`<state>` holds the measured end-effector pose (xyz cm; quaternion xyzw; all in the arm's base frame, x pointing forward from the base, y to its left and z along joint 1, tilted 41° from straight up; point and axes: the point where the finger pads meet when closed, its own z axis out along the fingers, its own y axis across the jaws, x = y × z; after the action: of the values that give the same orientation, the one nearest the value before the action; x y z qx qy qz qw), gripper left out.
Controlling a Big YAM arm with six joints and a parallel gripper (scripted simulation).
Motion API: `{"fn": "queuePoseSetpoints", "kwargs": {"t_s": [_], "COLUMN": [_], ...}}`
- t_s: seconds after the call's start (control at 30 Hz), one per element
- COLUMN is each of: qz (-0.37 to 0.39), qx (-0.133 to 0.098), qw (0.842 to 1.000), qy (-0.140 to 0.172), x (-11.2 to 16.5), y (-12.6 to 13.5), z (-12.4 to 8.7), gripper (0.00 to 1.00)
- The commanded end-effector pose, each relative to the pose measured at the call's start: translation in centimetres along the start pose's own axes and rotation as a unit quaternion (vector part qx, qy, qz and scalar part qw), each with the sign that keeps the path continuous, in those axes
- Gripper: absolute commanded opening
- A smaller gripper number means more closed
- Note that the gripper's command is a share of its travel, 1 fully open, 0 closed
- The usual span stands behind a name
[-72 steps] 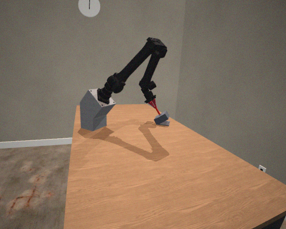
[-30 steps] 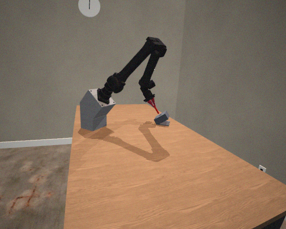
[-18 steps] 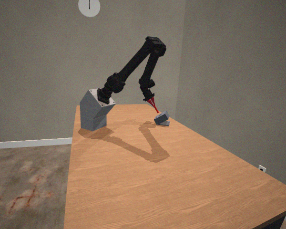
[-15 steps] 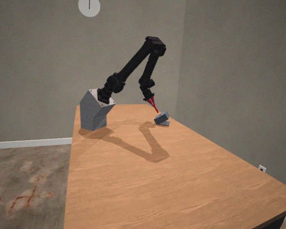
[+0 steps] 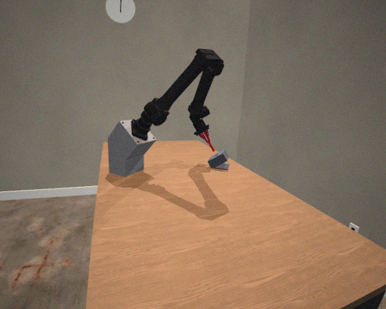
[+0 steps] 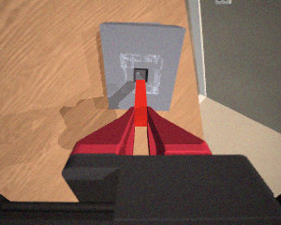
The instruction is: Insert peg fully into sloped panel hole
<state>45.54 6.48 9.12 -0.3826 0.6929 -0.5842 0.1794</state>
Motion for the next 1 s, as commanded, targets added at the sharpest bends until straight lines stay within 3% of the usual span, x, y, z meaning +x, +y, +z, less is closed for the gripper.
{"fn": "queuePoseSetpoints", "kwargs": {"t_s": [0.0,0.6,0.97], "qz": [0.024,0.024,0.024], "qx": [0.008,0.008,0.008], "qw": [1.0,1.0,1.0], "qy": [-0.009,-0.009,-0.009], "x": [-1.1,-0.9,-0.6], "y": [-1.6,-1.4,-0.8], "z": [-0.6,0.8,0.6], "gripper": [0.0,0.0,0.0]}}
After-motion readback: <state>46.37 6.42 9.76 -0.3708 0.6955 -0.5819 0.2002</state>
